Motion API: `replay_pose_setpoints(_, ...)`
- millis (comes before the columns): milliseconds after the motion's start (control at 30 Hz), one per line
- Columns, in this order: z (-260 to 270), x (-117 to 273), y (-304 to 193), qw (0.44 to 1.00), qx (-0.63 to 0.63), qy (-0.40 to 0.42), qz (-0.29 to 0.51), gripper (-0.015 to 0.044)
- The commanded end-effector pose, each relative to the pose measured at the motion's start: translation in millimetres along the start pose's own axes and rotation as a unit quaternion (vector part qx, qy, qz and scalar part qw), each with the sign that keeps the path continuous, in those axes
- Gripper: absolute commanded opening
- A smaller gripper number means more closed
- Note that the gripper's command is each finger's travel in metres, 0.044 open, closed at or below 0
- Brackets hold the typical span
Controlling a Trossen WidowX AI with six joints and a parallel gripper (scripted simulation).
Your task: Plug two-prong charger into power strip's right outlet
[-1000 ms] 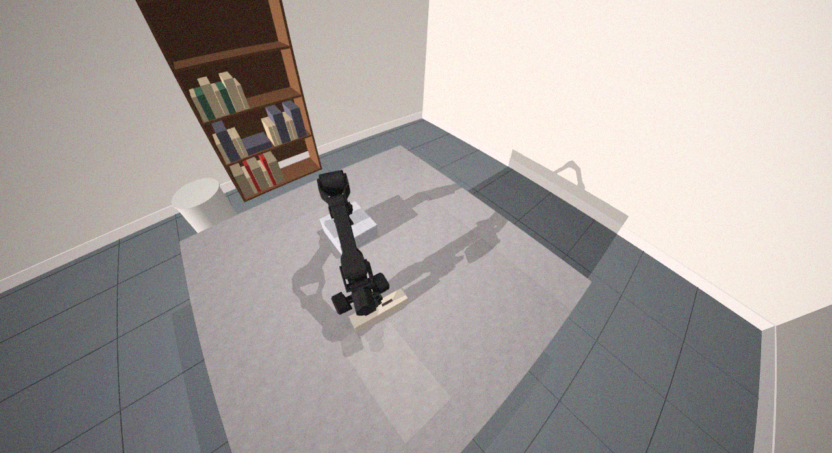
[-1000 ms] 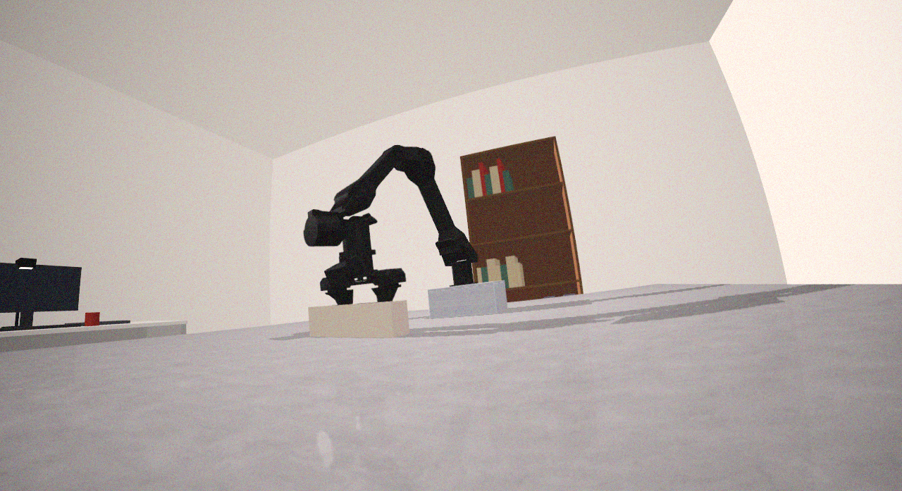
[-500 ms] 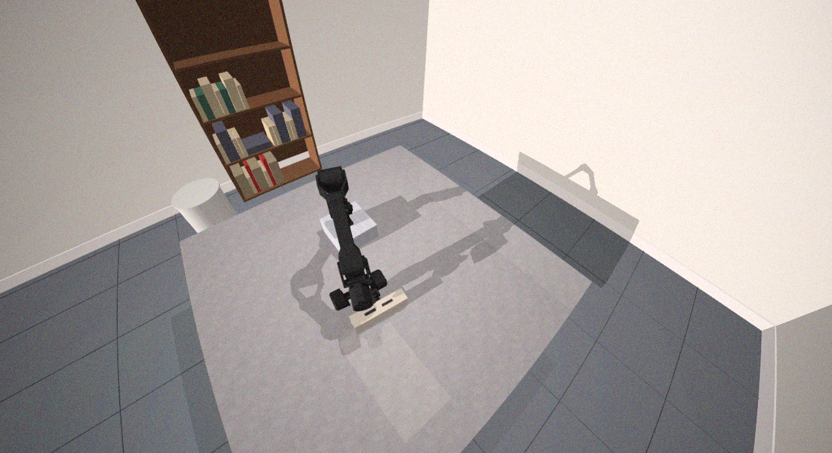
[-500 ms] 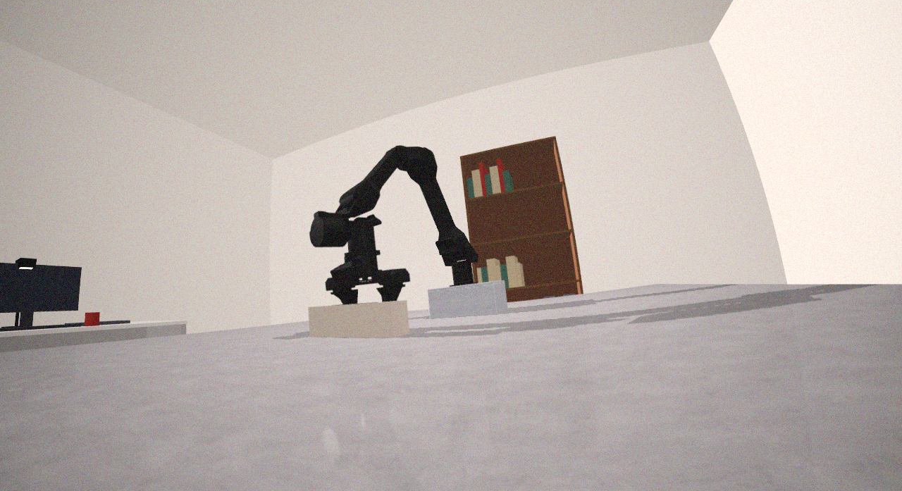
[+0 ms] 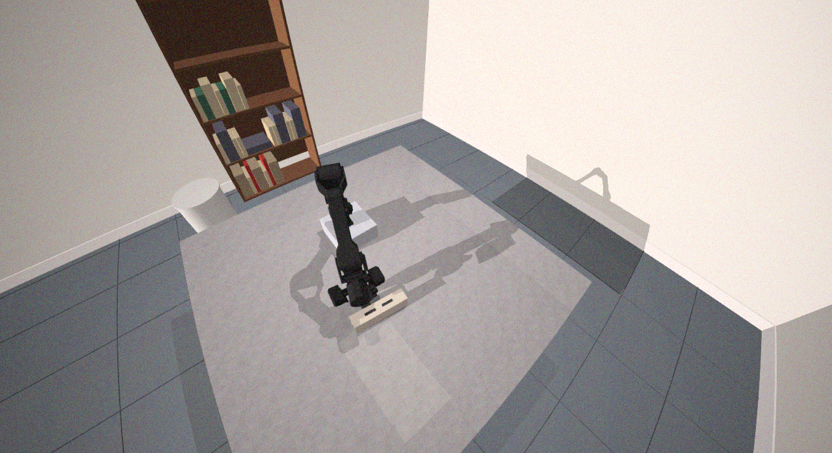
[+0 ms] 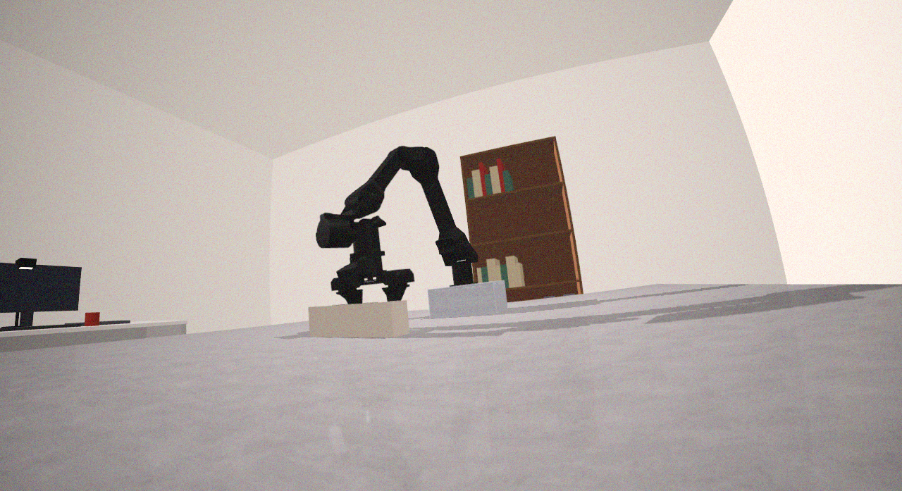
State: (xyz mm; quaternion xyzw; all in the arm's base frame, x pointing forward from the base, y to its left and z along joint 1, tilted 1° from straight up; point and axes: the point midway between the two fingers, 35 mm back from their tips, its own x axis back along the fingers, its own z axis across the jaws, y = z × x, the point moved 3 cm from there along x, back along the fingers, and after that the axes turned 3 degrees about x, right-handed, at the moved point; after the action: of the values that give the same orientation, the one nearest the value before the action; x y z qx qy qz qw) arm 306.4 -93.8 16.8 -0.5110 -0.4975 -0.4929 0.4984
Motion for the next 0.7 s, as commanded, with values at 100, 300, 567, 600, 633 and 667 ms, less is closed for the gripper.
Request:
replay_pose_setpoints(100,1,1,-7,1.0,0.003,0.001,-0.003,0.044)
replay_pose_setpoints(300,1,0,-13,1.0,0.003,0.001,-0.003,0.044)
replay_pose_setpoints(567,1,-1,-18,1.0,0.0,0.0,-0.004,0.044)
replay_pose_setpoints(600,1,2,-18,1.0,-0.001,0.0,-0.017,0.044)
replay_pose_setpoints(633,1,7,-17,0.999,-0.003,0.0,-0.039,0.044)
replay_pose_setpoints(667,1,14,-17,0.998,-0.004,0.0,-0.068,0.044)
